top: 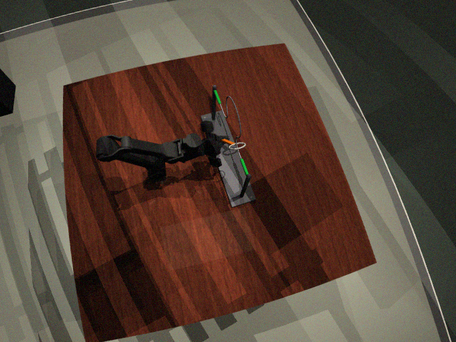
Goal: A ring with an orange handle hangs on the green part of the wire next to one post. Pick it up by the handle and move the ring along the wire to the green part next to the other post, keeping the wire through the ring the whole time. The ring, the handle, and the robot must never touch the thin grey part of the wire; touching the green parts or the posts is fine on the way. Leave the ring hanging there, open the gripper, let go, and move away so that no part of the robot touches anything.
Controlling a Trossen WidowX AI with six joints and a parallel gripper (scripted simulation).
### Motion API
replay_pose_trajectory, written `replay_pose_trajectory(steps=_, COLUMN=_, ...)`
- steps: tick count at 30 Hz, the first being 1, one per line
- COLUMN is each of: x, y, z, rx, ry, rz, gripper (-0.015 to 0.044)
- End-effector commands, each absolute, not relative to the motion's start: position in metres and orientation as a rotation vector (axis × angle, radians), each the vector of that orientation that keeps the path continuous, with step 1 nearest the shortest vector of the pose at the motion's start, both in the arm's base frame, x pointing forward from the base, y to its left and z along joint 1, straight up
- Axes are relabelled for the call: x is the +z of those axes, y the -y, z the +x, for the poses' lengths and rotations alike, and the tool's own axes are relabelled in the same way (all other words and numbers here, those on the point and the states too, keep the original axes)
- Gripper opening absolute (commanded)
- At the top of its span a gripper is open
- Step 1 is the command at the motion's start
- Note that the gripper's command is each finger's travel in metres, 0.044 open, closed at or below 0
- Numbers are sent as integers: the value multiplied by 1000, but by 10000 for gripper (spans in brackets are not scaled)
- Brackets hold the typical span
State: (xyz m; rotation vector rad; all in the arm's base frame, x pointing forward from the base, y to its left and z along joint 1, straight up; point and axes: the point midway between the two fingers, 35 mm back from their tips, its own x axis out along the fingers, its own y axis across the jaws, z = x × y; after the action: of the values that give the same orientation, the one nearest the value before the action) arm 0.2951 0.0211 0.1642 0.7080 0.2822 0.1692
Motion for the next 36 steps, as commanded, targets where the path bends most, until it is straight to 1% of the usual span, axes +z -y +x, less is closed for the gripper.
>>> replay_pose_trajectory(steps=1, x=178, y=-30, z=288, rx=202, ry=-321, rz=779, gripper=-150)
replay_pose_trajectory(steps=22, x=237, y=-50, z=253, rx=417, ry=-562, rz=1136, gripper=-150)
replay_pose_trajectory(steps=36, x=267, y=-57, z=250, rx=474, ry=-558, rz=1329, gripper=-150)
